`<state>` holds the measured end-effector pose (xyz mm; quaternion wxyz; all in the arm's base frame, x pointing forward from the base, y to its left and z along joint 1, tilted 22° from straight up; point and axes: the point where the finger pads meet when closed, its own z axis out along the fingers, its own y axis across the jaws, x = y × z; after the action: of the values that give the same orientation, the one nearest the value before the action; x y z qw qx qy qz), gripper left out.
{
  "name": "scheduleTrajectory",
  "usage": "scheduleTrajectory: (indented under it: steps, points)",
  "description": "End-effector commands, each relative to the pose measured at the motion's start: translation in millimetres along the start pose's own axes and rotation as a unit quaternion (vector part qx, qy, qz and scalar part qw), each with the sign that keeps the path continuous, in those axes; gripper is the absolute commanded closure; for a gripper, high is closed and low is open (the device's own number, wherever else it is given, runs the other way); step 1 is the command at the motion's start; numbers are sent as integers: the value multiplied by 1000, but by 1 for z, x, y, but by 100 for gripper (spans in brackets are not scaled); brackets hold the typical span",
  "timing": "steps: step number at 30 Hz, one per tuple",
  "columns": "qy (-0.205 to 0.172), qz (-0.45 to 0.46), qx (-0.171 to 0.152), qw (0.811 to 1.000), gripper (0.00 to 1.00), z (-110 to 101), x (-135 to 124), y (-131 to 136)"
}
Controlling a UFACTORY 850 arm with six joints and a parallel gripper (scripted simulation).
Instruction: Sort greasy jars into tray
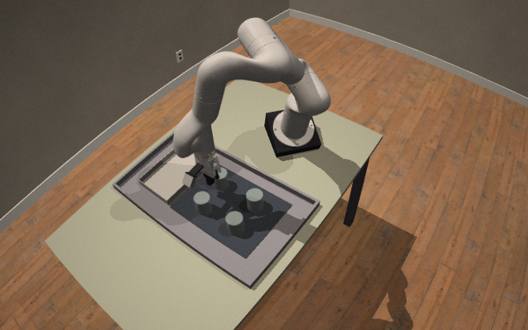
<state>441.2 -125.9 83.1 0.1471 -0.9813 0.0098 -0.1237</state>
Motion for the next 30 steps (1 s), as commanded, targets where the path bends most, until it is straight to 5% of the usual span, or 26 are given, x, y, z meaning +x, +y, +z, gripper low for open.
scheduleTrajectory:
  steps: [1, 30]
  points:
    - [0, 0, 0, 1000, 100, 1, 4, 0]
    - [0, 0, 0, 1000, 100, 5, 19, 0]
